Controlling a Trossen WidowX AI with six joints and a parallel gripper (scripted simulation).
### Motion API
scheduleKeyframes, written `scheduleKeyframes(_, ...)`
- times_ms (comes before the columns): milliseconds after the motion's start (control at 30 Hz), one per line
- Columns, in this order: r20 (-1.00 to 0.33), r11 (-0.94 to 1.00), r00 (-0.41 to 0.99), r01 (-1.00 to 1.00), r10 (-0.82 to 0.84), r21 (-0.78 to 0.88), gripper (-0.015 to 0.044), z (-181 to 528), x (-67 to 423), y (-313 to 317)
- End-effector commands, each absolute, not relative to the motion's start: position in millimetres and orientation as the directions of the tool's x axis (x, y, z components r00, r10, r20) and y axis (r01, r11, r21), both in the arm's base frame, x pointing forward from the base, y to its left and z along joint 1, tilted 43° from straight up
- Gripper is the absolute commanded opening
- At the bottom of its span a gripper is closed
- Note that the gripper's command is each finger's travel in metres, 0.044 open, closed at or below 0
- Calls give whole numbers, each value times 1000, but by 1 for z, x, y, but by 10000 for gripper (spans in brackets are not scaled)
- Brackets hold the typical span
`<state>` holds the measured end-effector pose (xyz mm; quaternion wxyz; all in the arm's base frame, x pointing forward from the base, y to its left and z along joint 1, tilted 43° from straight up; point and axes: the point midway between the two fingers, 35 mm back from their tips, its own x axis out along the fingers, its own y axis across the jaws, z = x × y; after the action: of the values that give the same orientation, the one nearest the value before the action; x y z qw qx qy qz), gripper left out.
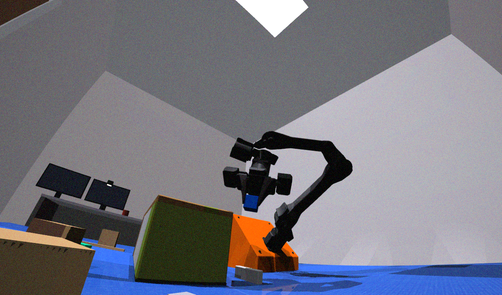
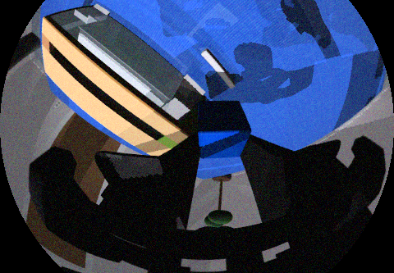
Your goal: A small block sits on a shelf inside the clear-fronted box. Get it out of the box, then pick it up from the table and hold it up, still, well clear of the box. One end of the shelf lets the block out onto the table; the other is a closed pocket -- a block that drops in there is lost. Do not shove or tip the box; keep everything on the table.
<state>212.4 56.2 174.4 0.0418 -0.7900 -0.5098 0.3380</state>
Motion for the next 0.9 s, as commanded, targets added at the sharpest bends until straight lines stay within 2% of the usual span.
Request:
scheduleKeyframes(0, -471, -514, 266, 666, 841, -541, 0, 179, 215, 53)
scheduleKeyframes(100, -466, -522, 270, 622, 842, -584, 0, 180, 216, 52)
scheduleKeyframes(867, -466, -522, 270, 622, 842, -584, 0, 180, 216, 52)
